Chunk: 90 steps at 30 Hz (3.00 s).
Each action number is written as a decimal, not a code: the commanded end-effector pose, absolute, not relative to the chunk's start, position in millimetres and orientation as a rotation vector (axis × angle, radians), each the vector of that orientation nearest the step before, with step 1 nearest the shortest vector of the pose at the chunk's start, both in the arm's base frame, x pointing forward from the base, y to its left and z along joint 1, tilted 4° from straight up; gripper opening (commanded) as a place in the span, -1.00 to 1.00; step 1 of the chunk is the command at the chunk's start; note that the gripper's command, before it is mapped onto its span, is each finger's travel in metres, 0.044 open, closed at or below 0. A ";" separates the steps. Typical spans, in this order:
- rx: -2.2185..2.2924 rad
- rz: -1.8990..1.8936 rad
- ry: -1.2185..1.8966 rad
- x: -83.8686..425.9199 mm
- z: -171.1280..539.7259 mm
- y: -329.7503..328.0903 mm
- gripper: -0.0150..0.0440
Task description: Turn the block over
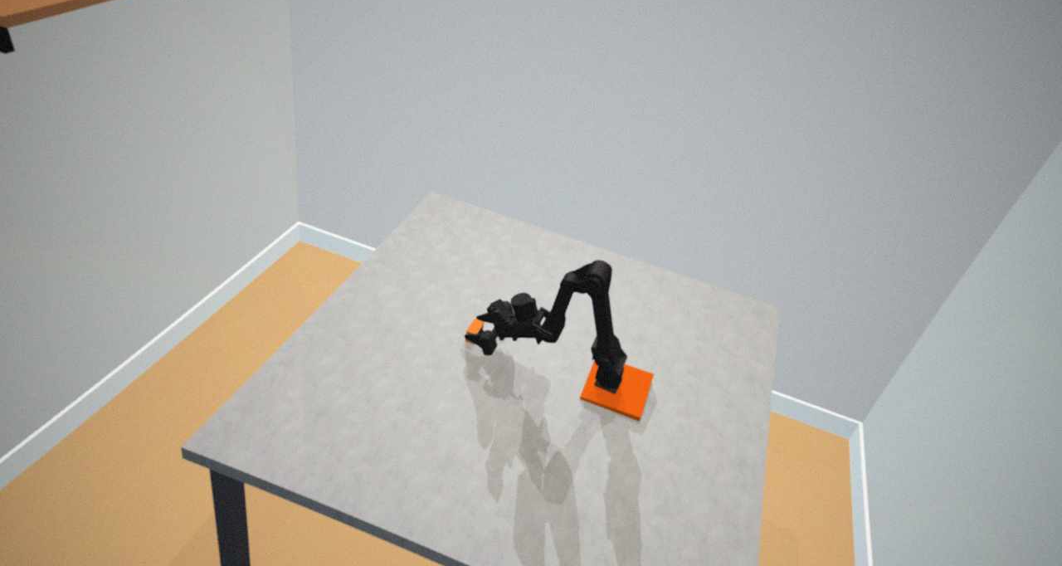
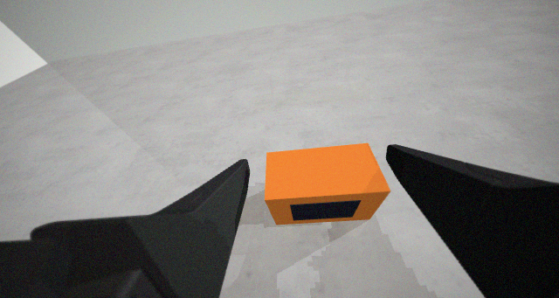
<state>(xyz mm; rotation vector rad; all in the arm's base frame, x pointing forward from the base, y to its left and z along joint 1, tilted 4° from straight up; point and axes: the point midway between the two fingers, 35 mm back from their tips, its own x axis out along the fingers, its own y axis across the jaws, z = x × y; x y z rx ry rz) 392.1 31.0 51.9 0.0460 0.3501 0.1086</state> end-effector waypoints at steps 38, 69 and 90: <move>0.046 0.101 0.564 406.5 72.1 24.0 1.00; 0.001 0.118 1.219 399.7 138.5 24.7 1.00; -0.016 0.125 1.493 407.5 117.9 29.9 1.00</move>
